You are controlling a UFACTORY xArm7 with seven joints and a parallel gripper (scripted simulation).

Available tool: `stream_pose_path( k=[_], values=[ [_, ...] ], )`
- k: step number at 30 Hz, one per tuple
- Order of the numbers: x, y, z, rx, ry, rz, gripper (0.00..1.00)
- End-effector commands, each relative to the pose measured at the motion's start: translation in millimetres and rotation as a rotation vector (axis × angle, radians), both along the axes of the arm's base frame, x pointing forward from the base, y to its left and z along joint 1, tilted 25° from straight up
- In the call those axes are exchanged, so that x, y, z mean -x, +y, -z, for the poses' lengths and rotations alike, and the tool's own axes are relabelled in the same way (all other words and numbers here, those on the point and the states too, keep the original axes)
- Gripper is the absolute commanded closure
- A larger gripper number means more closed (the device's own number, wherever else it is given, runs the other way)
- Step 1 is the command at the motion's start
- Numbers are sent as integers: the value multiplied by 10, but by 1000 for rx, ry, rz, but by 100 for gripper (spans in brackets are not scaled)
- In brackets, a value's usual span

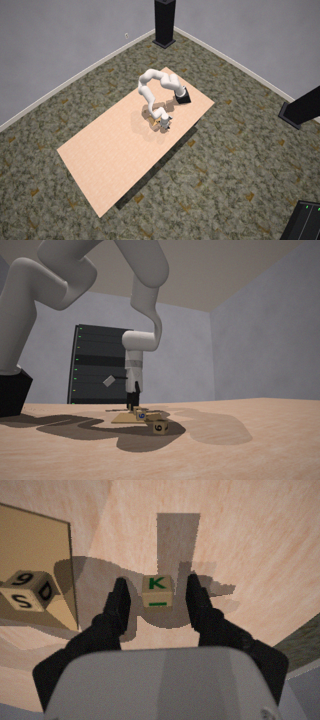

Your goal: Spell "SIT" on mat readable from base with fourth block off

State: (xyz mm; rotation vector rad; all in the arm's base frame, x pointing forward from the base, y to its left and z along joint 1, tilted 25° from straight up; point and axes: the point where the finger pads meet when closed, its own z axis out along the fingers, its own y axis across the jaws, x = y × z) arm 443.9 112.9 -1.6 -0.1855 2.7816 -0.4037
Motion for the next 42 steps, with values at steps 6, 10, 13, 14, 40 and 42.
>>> stream_pose_path(
  k=[6,10,13,14,40,42],
  values=[
    [-5,13,-11,-1,-2,-2,37],
    [-5,13,-11,-1,-2,-2,37],
    [-5,13,-11,-1,-2,-2,37],
    [-5,13,-11,-1,-2,-2,37],
    [-5,13,-11,-1,-2,-2,79],
    [-5,13,-11,-1,-2,-2,79]
  ],
)
